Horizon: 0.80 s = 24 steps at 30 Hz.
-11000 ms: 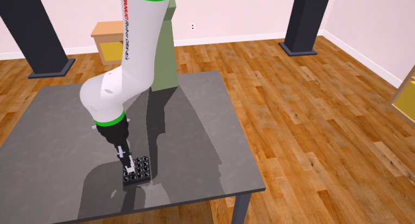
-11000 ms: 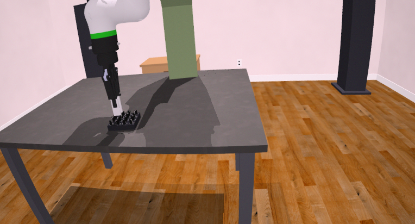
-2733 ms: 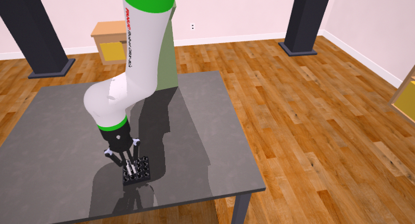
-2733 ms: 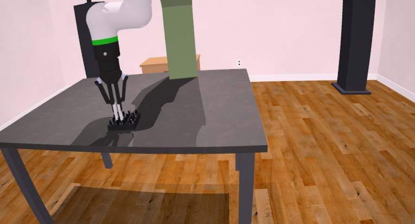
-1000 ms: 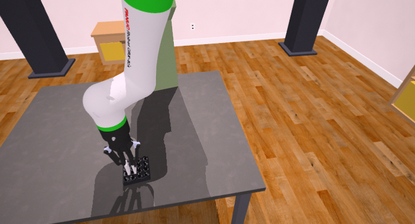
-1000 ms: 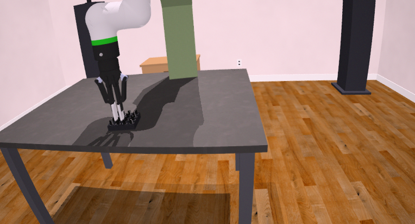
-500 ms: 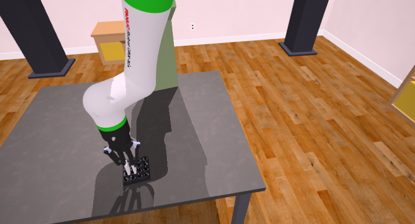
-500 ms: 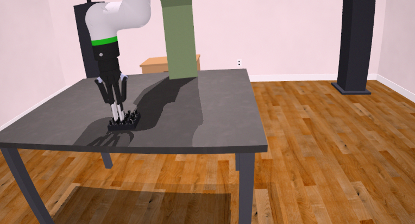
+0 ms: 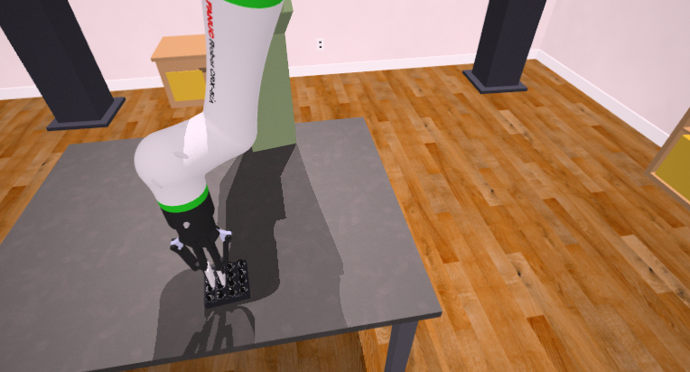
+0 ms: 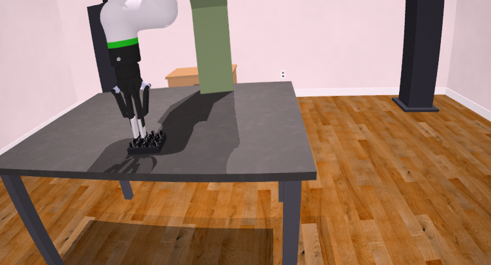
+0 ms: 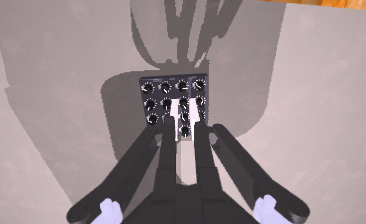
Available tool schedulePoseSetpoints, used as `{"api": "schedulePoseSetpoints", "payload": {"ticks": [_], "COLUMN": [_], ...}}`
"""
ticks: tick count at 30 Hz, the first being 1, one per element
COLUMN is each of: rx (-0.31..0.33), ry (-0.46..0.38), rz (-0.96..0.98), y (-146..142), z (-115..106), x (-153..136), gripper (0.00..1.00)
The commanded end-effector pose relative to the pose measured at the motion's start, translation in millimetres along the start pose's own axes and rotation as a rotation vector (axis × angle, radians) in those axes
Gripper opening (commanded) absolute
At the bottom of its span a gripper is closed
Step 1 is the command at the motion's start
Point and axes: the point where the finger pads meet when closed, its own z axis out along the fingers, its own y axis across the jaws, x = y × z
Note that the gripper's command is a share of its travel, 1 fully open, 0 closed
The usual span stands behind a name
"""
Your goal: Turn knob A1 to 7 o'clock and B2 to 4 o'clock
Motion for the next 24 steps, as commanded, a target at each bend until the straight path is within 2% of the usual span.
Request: {"api": "schedulePoseSetpoints", "payload": {"ticks": [1, 8, 24], "rx": [0.000, 0.000, 0.000], "ry": [0.000, 0.000, 0.000], "rz": [0.000, 0.000, -0.002], "y": [0, 0, 0], "z": [-9, -22, -22], "x": [0, 0, 0], "gripper": [0.12, 0.12, 0.12]}}
